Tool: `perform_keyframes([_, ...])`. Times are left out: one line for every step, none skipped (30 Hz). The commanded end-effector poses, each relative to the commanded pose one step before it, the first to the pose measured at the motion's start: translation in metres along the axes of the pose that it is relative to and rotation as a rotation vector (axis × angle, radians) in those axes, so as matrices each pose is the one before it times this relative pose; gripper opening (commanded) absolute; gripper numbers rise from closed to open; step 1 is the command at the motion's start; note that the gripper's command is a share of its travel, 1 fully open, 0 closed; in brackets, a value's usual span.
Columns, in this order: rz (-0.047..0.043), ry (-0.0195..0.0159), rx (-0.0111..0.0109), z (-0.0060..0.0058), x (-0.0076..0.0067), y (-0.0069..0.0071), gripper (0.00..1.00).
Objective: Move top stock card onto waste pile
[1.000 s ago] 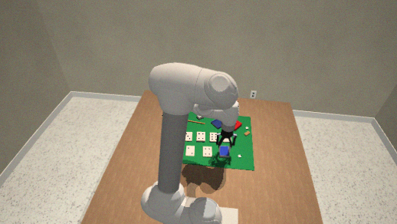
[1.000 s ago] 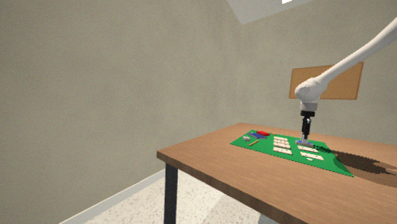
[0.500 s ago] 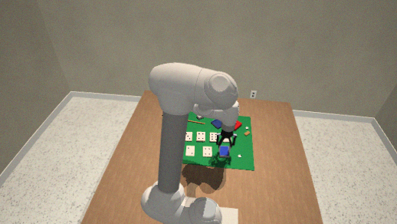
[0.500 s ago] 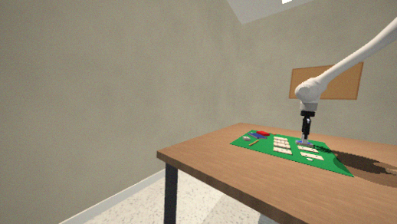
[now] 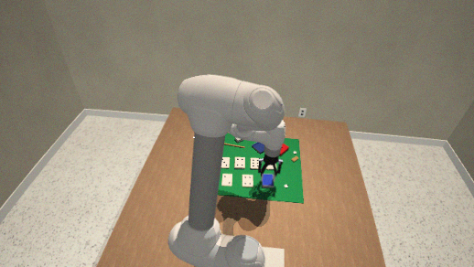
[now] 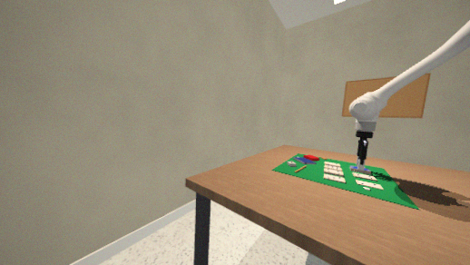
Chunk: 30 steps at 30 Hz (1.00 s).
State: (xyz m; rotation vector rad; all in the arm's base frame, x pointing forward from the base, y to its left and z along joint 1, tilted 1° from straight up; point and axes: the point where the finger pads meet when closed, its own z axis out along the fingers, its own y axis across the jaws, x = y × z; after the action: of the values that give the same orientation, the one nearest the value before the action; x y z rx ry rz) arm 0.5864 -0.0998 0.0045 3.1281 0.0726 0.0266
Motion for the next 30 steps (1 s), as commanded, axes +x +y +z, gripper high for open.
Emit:
perform_keyframes([-0.00691, 0.00142, -0.00457, 0.00283, -0.00097, -0.00188, 0.43])
perform_keyframes([0.0, 0.0, 0.0, 0.0, 0.0, 0.0, 0.43])
perform_keyframes([0.0, 0.0, 0.0, 0.0, 0.0, 0.0, 0.43])
perform_keyframes([0.0, 0.0, 0.0, 0.0, 0.0, 0.0, 0.43])
perform_keyframes([0.0, 0.0, 0.0, 0.0, 0.0, 0.0, 0.43])
perform_keyframes([0.0, 0.0, 0.0, 0.0, 0.0, 0.0, 0.43])
perform_keyframes([0.0, 0.0, 0.0, 0.0, 0.0, 0.0, 0.43])
perform_keyframes([0.0, 0.0, 0.0, 0.0, 0.0, 0.0, 0.43])
perform_keyframes([0.0, 0.0, 0.0, 0.0, 0.0, 0.0, 0.43])
perform_keyframes([0.0, 0.0, 0.0, 0.0, 0.0, 0.0, 0.43])
perform_keyframes([0.0, 0.0, 0.0, 0.0, 0.0, 0.0, 0.43])
perform_keyframes([0.0, 0.0, 0.0, 0.0, 0.0, 0.0, 0.43])
perform_keyframes([0.0, 0.0, 0.0, 0.0, 0.0, 0.0, 0.43])
perform_keyframes([0.0, 0.0, 0.0, 0.0, 0.0, 0.0, 0.43])
perform_keyframes([0.0, 0.0, 0.0, 0.0, 0.0, 0.0, 0.43])
perform_keyframes([0.0, 0.0, 0.0, 0.0, 0.0, 0.0, 0.43])
perform_keyframes([0.0, 0.0, 0.0, 0.0, 0.0, 0.0, 0.43])
perform_keyframes([0.0, 0.0, 0.0, 0.0, 0.0, 0.0, 0.43])
perform_keyframes([0.0, 0.0, 0.0, 0.0, 0.0, 0.0, 0.43])
perform_keyframes([0.0, 0.0, 0.0, 0.0, 0.0, 0.0, 0.43])
perform_keyframes([0.0, 0.0, 0.0, -0.00003, 0.0, 0.0, 0.43])
perform_keyframes([0.0, 0.0, 0.0, -0.00017, 0.0, 0.0, 0.43])
perform_keyframes([0.0, 0.0, 0.0, -0.00042, 0.0, 0.0, 0.43])
perform_keyframes([0.0, 0.0, 0.0, -0.00075, 0.0, 0.0, 0.43])
perform_keyframes([0.0, 0.0, 0.0, -0.00112, 0.0, 0.0, 0.43])
perform_keyframes([0.0, 0.0, 0.0, -0.00151, 0.0, 0.0, 0.43])
perform_keyframes([0.0, 0.0, 0.0, -0.00189, 0.0, 0.0, 0.43])
perform_keyframes([0.0, 0.0, 0.0, -0.00225, 0.0, 0.0, 0.43])
perform_keyframes([0.0, 0.0, 0.0, -0.00255, 0.0, 0.0, 0.43])
perform_keyframes([0.0, 0.0, 0.0, -0.00281, 0.0, 0.0, 0.43])
